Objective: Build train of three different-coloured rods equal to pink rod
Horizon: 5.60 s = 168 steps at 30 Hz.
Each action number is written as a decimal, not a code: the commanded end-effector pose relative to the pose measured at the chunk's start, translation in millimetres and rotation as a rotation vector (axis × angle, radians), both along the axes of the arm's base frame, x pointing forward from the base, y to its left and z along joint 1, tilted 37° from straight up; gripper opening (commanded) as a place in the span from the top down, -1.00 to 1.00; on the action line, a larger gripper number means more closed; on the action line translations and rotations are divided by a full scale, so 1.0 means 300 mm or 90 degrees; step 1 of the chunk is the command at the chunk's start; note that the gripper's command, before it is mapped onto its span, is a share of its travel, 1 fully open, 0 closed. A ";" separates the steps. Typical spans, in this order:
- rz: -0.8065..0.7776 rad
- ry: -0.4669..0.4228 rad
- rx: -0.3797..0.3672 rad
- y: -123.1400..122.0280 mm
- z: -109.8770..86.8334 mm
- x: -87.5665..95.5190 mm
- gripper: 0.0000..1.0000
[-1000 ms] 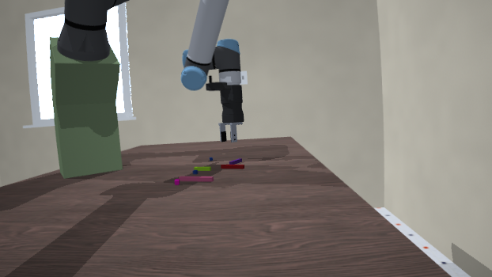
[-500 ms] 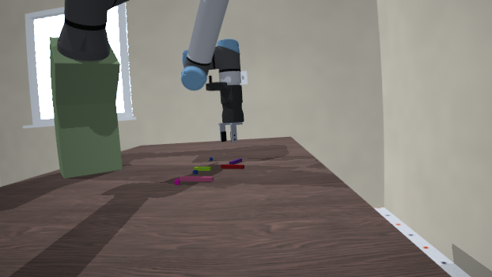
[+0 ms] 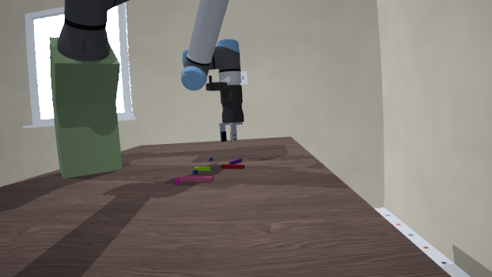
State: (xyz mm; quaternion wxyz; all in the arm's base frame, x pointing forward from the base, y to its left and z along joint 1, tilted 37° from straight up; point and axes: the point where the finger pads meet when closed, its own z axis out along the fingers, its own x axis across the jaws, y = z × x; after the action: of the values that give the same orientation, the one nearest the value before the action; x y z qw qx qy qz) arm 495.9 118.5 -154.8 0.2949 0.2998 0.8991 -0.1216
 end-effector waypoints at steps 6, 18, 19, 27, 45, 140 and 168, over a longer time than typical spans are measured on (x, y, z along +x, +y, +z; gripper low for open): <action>0.000 -0.001 0.000 0.001 0.001 0.001 -1.00; 0.000 -0.001 0.000 0.001 0.001 0.001 -1.00; 0.000 -0.001 0.000 0.001 0.001 0.001 -1.00; 0.000 -0.001 0.000 0.001 0.001 0.001 -1.00; 0.000 -0.001 0.000 0.001 0.001 0.001 -1.00; -1.049 -0.521 0.604 -0.033 -0.069 -0.205 -1.00; -1.054 -0.523 0.606 -0.034 -0.069 -0.206 -0.07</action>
State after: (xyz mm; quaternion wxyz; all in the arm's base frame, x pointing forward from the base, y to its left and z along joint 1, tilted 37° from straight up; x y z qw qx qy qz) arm 434.1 108.1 -175.8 0.2541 0.9271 0.1970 0.1927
